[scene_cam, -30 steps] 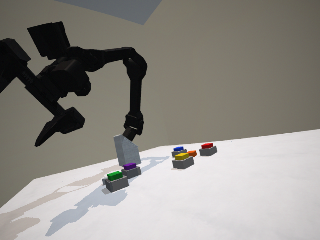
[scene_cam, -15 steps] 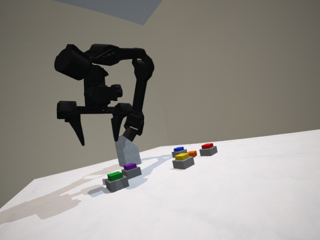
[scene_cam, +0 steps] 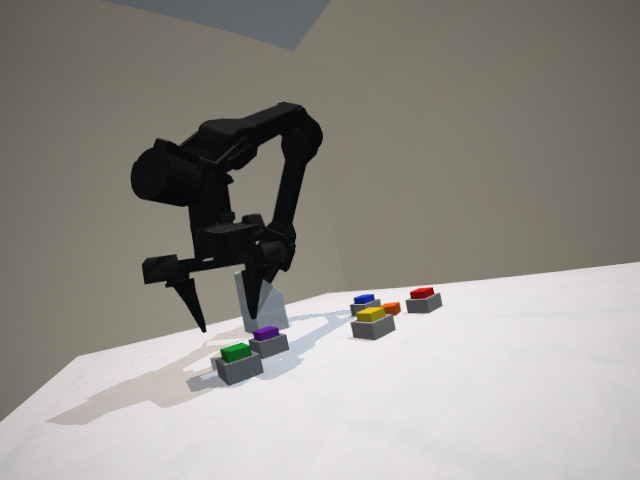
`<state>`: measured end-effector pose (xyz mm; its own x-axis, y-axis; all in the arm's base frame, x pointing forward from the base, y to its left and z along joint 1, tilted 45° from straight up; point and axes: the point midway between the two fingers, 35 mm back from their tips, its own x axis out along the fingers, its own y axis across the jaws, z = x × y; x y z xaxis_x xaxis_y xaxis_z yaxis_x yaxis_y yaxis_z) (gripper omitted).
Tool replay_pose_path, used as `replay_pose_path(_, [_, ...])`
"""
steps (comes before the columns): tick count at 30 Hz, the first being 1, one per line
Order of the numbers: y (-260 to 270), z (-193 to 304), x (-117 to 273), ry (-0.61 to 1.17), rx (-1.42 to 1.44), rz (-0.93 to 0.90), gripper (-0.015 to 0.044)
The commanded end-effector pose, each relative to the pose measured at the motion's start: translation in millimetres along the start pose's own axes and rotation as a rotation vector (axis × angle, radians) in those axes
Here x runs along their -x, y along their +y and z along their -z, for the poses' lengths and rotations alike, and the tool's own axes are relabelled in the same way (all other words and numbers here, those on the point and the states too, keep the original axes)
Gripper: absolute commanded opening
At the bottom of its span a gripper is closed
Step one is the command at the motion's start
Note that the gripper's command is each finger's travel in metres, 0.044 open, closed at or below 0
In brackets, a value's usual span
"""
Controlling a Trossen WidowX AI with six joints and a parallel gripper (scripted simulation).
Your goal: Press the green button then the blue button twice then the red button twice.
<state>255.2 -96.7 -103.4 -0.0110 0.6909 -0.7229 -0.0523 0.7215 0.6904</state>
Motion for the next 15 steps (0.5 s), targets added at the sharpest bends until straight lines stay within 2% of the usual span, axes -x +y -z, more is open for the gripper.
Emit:
replay_pose_path(1, [-0.2, 0.8, -5.6, -0.014, -0.009, 0.0, 0.0138])
replay_pose_path(6, [-0.2, 0.8, -5.6, -0.014, -0.009, 0.0, 0.002])
replay_pose_path(15, [-0.3, 0.7, -5.9, -0.014, -0.009, 0.0, 0.002])
